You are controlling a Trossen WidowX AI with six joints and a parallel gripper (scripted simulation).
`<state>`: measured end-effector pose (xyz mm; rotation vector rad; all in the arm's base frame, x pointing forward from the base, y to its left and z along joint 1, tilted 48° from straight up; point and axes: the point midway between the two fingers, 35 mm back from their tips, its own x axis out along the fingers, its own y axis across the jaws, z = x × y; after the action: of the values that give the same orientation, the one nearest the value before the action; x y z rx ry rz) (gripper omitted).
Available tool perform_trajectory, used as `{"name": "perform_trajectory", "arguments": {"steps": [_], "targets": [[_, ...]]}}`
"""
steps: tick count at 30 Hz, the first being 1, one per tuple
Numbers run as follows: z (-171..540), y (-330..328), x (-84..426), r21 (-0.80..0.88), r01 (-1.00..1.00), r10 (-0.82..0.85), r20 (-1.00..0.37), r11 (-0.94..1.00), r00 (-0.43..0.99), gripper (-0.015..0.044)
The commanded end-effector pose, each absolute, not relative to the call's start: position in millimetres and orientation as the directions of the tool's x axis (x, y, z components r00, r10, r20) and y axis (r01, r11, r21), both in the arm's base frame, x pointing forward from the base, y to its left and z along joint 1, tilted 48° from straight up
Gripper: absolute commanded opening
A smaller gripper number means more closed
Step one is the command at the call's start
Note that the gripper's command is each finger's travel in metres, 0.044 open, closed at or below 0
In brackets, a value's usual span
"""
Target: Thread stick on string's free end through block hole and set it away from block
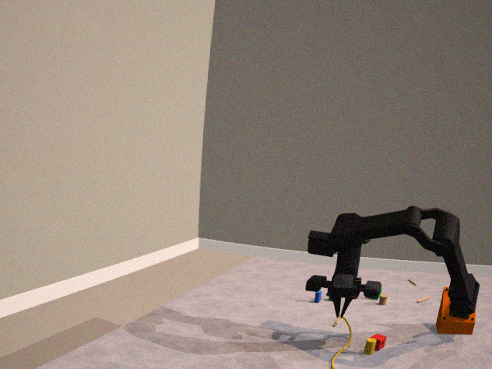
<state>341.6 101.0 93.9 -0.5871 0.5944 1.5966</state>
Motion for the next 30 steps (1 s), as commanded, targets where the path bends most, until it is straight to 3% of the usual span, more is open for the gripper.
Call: {"name": "perform_trajectory", "arguments": {"steps": [1,19,30], "targets": [[98.2,104.4,345.0,-0.075,-0.978,0.734,-0.673,-0.196,-0.095,0.0000],[109.5,116.4,352.2,-0.522,-0.647,0.737,-0.670,-0.556,-0.094,0.0000],[115.0,122.3,355.3,-0.663,-0.377,0.739,-0.668,-0.647,-0.093,0.0000]]}}
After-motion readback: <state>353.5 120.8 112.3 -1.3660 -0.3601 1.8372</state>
